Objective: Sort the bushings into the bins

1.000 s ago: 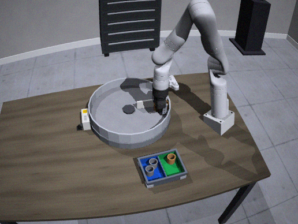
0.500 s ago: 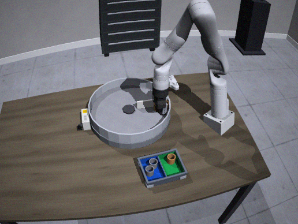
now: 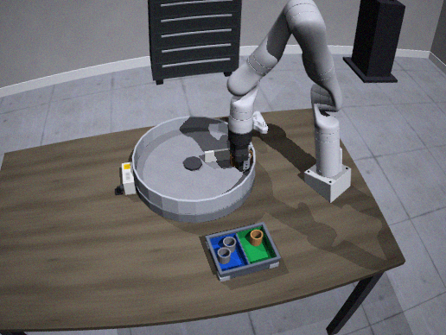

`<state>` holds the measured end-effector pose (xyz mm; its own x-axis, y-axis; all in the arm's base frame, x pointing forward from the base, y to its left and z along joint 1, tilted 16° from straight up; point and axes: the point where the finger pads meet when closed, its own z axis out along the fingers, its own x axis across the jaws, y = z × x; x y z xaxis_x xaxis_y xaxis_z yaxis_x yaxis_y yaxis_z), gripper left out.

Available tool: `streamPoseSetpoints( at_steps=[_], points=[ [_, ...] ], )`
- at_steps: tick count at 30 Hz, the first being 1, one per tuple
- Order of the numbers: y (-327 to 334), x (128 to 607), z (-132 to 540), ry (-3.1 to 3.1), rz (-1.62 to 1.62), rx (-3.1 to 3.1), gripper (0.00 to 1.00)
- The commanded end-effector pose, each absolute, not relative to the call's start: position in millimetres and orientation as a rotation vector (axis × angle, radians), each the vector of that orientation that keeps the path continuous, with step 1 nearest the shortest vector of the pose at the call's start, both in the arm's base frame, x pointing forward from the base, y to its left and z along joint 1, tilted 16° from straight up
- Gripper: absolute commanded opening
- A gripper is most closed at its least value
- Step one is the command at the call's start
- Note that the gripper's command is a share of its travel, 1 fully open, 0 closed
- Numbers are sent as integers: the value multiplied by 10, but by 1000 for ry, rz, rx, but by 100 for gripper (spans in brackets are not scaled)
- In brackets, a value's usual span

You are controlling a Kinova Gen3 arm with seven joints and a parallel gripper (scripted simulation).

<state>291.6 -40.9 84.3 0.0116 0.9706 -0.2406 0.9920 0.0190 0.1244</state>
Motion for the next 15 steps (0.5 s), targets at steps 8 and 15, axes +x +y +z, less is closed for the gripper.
streamPoseSetpoints(
  at_steps=[8,15],
  points=[
    [-403,2916,866,2040,-120,2027,0],
    [-397,2913,889,2040,-120,2026,0]
  ],
)
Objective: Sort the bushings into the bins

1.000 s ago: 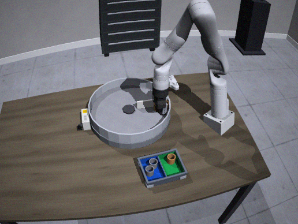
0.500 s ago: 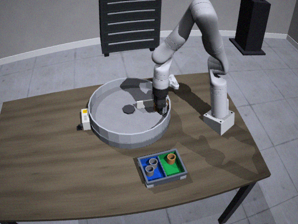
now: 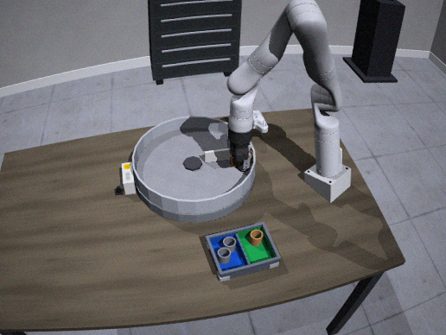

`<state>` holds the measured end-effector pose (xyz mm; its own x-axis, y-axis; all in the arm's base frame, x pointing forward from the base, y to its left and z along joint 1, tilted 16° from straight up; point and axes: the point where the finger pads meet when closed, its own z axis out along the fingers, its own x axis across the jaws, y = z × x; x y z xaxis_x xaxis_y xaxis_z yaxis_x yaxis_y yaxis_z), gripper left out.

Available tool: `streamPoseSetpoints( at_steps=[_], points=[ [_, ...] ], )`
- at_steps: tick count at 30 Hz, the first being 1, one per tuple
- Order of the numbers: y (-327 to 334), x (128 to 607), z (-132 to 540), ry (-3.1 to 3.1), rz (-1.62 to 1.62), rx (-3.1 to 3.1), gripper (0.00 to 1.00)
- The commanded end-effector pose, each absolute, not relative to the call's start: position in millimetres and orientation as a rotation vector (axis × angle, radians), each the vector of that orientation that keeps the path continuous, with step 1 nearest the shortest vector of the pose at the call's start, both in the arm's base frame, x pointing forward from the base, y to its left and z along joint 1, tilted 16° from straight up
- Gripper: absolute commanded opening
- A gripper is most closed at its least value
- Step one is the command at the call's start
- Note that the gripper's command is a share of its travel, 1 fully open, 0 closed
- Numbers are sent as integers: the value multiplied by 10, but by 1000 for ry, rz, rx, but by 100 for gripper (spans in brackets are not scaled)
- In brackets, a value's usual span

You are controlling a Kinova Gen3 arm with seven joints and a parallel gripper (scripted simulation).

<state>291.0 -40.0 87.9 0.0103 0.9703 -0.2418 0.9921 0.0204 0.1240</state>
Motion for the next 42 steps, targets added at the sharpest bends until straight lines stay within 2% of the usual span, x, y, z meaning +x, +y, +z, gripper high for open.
streamPoseSetpoints(
  at_steps=[1,42],
  points=[
    [-396,2912,895,2041,-120,2025,0],
    [-365,2896,1016,2041,-121,2025,0]
  ],
)
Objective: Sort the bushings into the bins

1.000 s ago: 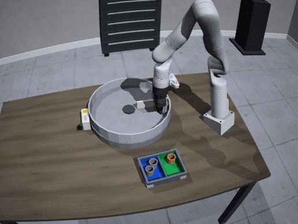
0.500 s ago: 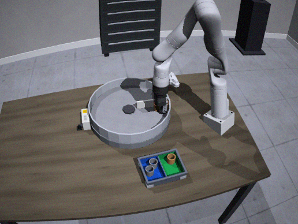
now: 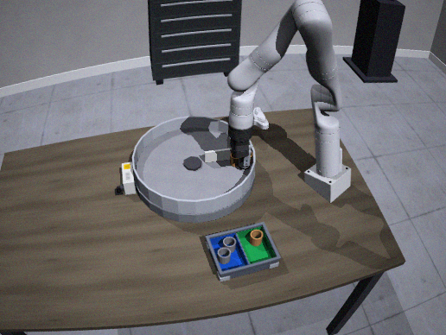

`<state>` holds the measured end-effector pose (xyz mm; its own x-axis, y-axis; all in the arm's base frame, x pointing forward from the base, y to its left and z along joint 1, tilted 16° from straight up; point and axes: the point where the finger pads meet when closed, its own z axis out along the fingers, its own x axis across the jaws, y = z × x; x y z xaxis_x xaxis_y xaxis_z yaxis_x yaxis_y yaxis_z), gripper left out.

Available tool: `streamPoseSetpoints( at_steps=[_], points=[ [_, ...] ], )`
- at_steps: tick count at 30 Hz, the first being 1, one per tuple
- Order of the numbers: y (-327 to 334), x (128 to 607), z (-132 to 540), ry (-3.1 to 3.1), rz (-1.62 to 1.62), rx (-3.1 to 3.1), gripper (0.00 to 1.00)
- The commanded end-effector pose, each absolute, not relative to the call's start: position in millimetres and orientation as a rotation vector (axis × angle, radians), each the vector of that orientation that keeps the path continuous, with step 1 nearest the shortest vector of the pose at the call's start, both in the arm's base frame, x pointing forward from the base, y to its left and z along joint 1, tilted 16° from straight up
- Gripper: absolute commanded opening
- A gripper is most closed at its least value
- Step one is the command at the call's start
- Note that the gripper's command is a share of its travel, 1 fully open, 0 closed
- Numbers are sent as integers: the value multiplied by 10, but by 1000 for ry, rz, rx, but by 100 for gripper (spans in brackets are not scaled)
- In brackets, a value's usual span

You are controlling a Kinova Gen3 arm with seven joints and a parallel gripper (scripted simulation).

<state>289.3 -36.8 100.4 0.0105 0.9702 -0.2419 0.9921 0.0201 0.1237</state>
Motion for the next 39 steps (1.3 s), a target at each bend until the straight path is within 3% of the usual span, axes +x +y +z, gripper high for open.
streamPoseSetpoints(
  at_steps=[1,39],
  points=[
    [-365,2896,1016,2041,-121,2025,0],
    [-339,2882,1120,2041,-121,2025,0]
  ],
)
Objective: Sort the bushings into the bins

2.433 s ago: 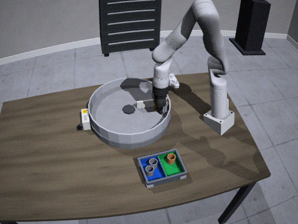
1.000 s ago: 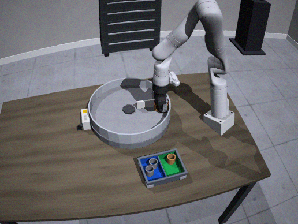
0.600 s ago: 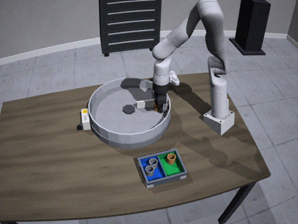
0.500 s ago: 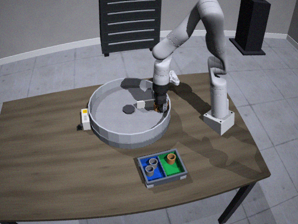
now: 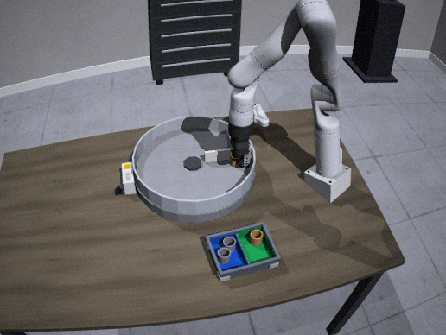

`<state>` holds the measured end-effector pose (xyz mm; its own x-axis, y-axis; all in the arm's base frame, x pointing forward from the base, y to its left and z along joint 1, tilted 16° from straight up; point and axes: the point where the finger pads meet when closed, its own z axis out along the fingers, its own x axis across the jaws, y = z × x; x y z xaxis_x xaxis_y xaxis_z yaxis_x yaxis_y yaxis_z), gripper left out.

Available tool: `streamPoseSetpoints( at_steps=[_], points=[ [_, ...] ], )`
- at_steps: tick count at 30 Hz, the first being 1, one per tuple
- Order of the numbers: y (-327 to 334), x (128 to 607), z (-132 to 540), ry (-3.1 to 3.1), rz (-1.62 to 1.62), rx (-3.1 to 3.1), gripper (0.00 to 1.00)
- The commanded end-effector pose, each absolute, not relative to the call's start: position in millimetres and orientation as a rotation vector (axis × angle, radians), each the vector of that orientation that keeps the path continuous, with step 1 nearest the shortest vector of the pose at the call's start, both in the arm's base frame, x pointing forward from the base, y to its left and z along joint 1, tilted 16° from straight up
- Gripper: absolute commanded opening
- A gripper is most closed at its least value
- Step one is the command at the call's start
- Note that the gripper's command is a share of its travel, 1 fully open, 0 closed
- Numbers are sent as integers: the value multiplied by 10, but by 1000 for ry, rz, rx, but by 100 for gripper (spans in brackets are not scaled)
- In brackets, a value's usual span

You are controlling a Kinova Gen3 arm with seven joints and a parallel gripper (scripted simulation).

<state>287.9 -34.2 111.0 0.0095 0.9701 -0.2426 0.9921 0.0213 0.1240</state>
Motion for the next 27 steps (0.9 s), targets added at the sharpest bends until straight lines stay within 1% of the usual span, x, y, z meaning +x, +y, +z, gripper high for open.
streamPoseSetpoints(
  at_steps=[1,27],
  points=[
    [-337,2881,1126,2041,-121,2025,0],
    [-320,2872,1195,2041,-121,2025,0]
  ],
)
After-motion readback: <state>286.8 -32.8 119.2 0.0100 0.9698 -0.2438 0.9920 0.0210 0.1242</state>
